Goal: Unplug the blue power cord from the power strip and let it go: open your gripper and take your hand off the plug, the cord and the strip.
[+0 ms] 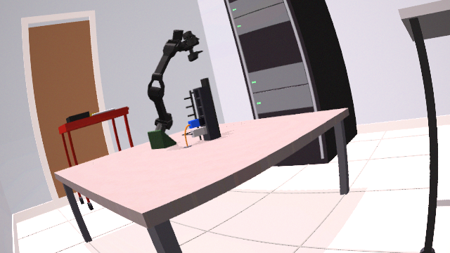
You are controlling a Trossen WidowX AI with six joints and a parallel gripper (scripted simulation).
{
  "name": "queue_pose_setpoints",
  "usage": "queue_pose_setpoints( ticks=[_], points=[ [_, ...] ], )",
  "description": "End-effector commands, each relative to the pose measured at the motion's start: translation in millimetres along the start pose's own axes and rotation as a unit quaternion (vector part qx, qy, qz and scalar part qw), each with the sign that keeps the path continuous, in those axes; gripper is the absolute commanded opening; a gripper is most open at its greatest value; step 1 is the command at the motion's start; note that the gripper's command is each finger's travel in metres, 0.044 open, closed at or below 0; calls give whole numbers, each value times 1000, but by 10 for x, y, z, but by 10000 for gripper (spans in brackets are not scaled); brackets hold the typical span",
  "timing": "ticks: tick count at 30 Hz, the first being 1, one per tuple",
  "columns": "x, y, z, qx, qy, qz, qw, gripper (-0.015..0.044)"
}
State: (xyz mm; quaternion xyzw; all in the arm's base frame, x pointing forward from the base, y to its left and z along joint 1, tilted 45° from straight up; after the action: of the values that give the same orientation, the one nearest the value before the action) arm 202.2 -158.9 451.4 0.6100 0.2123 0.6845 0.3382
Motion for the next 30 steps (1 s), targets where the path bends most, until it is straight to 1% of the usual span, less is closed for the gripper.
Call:
queue_pose_setpoints(
  ticks=[1, 4, 9, 19, 25, 30],
  points=[
    [6, 8, -10, -4, -1, -1, 1000, 374],
    [89, 120, -156, -53, -8, -13, 999, 295],
    [275, 330, -561, -147, -16, -44, 988, 164],
    [784, 437, -1307, -310, -27, -129, 941, 160],
    [1136, 318, -1620, -390, -30, -189, 901, 160],
    [1431, 136, -1784, -446, -31, -243, 861, 160]
  ],
)
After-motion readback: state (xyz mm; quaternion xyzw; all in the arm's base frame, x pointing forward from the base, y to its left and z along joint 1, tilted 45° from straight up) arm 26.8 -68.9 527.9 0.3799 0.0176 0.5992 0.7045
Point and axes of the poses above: the point midway between the two fingers, 35 mm back from their tips, its own x axis out along the fingers, its own y axis across the jaws, z = x × y, the point moved 8 cm from there along -x, back along the fingers, and after that the axes turned 13 degrees about -x, right-handed, at the moved point
